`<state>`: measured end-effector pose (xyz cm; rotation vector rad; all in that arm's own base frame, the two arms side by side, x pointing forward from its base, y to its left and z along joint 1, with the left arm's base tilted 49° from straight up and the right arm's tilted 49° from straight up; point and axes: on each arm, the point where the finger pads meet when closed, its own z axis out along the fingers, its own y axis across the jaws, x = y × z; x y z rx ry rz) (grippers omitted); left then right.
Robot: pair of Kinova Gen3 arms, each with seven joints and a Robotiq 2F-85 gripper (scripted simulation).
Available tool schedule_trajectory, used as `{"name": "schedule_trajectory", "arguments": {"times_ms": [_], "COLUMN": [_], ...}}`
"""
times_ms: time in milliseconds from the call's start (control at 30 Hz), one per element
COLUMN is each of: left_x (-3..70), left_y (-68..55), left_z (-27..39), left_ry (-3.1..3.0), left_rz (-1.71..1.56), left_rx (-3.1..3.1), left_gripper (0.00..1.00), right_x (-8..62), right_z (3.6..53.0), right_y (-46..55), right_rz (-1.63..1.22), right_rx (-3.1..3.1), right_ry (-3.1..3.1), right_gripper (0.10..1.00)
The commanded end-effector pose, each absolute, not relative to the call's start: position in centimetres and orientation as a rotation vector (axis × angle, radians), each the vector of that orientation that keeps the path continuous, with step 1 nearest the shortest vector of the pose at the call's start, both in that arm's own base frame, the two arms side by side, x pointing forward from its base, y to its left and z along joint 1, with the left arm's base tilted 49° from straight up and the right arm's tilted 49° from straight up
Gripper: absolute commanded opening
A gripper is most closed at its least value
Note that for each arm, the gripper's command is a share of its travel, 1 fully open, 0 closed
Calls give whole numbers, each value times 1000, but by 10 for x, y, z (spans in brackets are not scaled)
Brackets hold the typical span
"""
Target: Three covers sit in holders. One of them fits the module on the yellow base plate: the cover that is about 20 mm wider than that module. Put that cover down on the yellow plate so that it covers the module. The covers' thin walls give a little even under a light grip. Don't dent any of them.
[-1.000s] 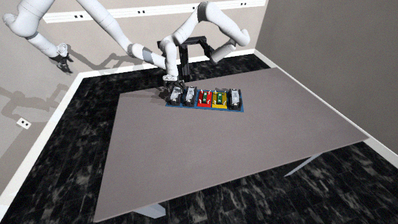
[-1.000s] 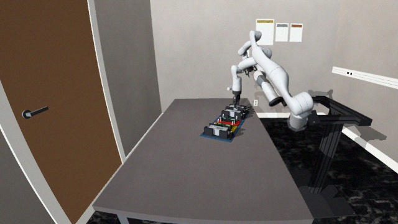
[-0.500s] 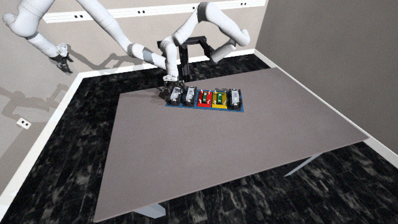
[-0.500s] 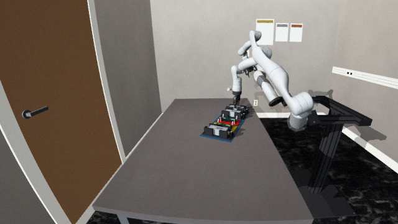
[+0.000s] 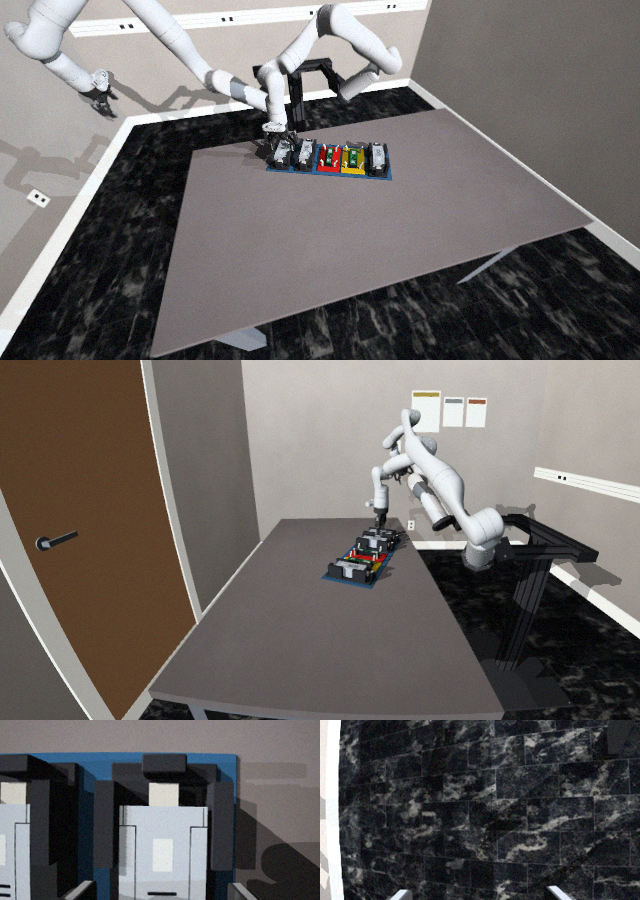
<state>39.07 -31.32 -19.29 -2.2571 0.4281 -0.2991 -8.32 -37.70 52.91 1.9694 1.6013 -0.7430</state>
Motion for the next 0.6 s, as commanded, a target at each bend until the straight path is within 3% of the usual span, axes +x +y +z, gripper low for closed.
{"name": "schedule_trajectory", "arguments": {"times_ms": [0,567], "left_x": [391,394], "left_y": [-312,-305], "left_z": [-195,-202], "left_ry": [434,434], "left_rz": [-295,-295], "left_rx": [-2258,-2258], "left_gripper": [999,999], "right_x": [-84,-84], "right_z": [530,530], "right_y": [-377,-377], "right_rz": [-743,-743], "right_rx": [1969,1969], "right_ry": [1600,1600], "right_gripper": [999,999]}}
